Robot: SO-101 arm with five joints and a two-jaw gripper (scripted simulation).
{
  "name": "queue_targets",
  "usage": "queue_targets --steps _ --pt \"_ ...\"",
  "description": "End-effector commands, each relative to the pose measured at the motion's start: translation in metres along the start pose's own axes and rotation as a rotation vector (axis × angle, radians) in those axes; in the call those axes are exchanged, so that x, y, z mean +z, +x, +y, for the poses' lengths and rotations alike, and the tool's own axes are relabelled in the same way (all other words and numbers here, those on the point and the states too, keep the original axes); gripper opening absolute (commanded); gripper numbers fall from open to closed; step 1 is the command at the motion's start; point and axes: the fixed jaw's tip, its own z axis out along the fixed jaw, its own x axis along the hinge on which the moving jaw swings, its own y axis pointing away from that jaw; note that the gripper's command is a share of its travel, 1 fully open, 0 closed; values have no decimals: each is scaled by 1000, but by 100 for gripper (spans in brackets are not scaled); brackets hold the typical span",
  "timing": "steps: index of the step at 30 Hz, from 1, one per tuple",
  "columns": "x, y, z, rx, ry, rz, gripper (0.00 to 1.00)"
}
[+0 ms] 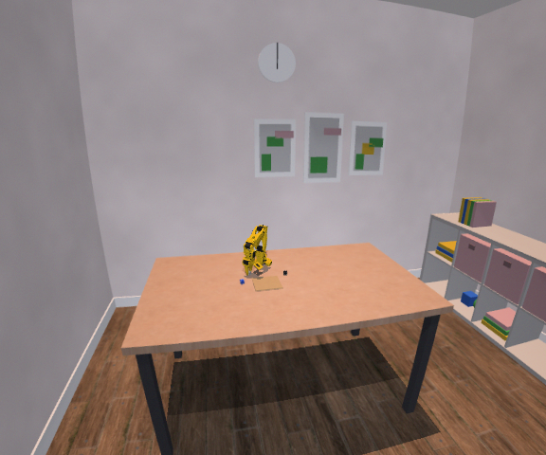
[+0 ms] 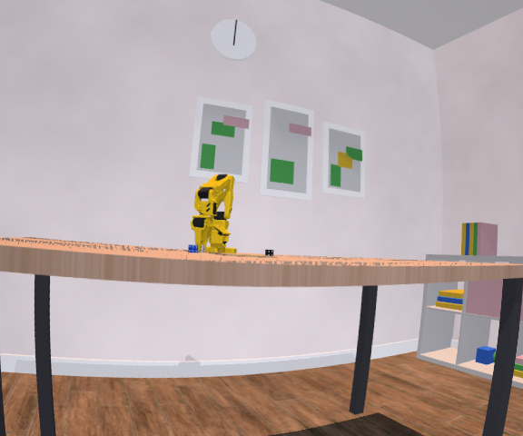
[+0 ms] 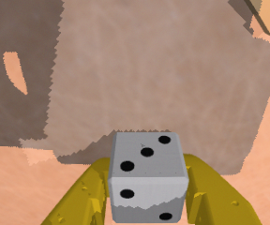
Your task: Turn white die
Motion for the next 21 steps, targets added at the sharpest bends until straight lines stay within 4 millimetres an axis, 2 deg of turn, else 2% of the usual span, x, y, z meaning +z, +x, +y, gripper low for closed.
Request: queue_targets --steps 1,12,21 --pt "-4 0 -7 0 42 -1 0" --pt "-4 0 -7 0 43 -1 1" --pt "-4 0 -7 0 43 -1 10"
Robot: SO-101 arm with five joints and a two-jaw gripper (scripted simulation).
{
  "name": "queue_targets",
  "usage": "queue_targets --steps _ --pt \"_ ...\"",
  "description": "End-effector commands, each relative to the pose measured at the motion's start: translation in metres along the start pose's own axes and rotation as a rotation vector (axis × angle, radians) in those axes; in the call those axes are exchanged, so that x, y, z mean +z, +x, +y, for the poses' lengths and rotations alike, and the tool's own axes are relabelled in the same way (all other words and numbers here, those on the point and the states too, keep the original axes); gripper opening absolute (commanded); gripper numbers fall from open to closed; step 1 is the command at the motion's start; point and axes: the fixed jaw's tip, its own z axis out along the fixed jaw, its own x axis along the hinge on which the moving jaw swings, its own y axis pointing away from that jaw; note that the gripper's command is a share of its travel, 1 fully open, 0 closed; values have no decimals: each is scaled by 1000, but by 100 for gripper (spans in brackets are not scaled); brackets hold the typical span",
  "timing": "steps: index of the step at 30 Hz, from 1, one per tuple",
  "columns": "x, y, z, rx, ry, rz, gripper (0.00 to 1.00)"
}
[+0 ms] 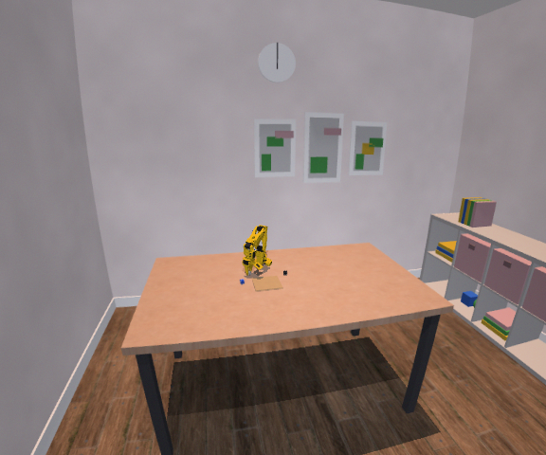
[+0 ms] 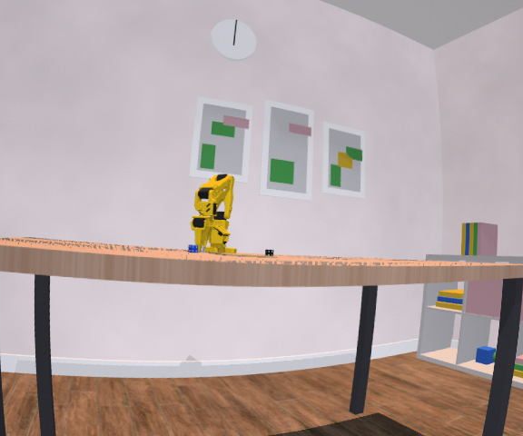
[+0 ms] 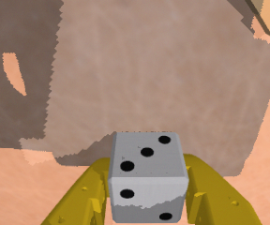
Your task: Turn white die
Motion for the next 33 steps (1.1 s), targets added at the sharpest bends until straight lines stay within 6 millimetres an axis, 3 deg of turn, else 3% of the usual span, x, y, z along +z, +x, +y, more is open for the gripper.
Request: queue_targets --steps 1,12,33 --pt "-4 0 -7 0 42 -1 10" --pt "-4 0 -7 0 42 -1 12" --pt "-4 0 -7 0 42 -1 29"
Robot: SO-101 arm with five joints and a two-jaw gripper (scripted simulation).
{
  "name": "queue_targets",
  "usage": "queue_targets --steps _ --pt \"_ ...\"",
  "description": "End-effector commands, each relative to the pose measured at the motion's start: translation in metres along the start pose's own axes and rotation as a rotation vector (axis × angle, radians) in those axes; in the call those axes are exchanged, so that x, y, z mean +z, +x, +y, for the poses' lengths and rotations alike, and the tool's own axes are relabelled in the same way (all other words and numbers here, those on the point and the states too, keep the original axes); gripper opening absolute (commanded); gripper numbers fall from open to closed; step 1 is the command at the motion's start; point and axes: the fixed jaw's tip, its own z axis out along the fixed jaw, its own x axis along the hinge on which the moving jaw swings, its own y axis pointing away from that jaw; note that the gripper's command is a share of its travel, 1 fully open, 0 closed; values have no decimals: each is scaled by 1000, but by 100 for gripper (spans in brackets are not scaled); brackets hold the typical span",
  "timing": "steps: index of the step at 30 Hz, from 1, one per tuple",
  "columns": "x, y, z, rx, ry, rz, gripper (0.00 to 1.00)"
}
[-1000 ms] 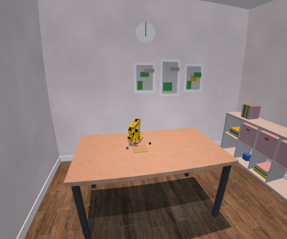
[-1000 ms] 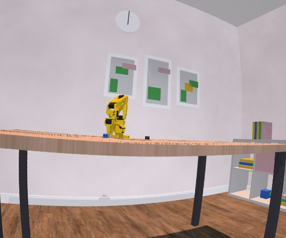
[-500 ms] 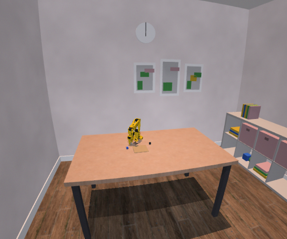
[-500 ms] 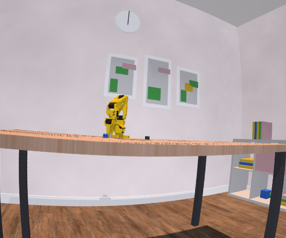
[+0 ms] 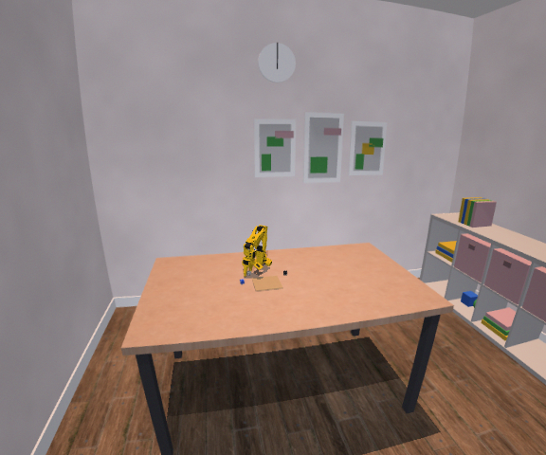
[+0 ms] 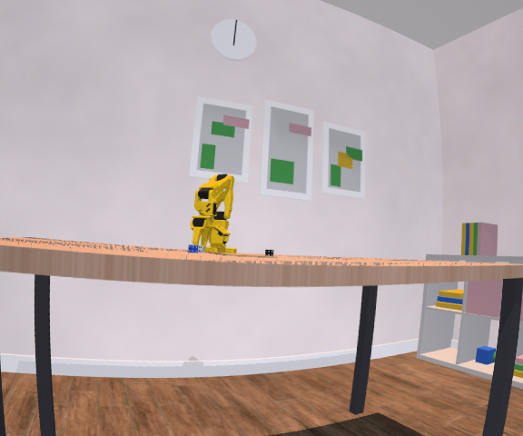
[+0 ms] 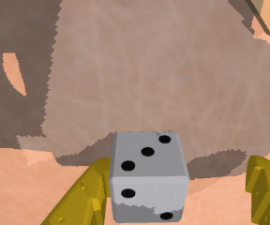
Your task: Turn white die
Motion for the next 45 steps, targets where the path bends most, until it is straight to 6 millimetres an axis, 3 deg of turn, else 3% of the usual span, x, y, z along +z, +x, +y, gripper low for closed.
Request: queue_targets --steps 1,13,33,45 --pt "-4 0 -7 0 42 -1 29" --pt "-9 0 -8 0 42 -1 29" --pt "-63 0 -5 0 42 -1 29" --pt "-65 0 -5 0 42 -1 29"
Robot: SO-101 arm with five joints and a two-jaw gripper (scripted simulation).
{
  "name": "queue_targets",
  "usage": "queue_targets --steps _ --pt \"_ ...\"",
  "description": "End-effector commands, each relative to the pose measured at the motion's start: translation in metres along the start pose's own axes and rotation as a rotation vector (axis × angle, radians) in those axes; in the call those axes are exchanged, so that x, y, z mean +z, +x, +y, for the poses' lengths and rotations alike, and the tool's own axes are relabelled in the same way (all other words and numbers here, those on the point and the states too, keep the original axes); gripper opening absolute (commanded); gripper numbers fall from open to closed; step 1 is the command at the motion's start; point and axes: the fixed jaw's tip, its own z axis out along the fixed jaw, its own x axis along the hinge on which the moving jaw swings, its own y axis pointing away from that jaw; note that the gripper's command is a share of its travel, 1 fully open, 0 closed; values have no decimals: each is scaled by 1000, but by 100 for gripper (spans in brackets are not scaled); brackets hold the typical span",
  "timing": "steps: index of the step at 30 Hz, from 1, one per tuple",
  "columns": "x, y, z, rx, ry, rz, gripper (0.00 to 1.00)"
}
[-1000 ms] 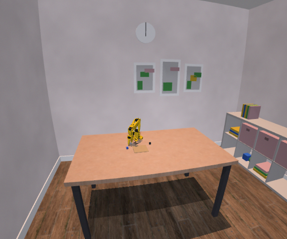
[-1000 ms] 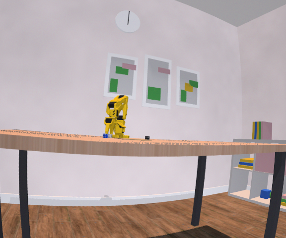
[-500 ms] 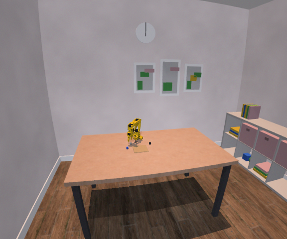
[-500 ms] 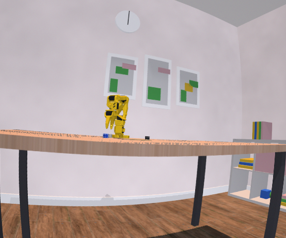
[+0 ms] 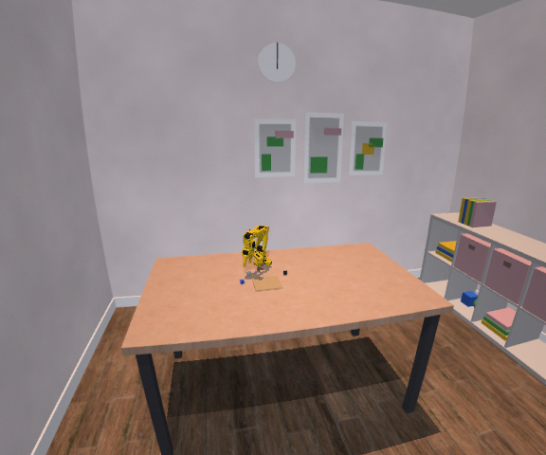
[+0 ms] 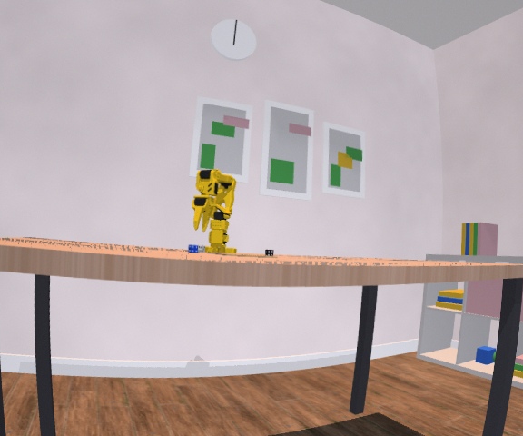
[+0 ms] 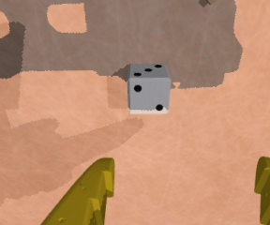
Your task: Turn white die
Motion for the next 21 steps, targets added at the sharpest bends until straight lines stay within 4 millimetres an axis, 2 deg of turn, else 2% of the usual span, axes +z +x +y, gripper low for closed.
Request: queue_targets --steps 1,15,21 --pt "-7 0 -5 0 50 -1 29" --pt "-7 0 -5 0 54 -1 29" --pt "-16 0 -9 0 132 -1 29"
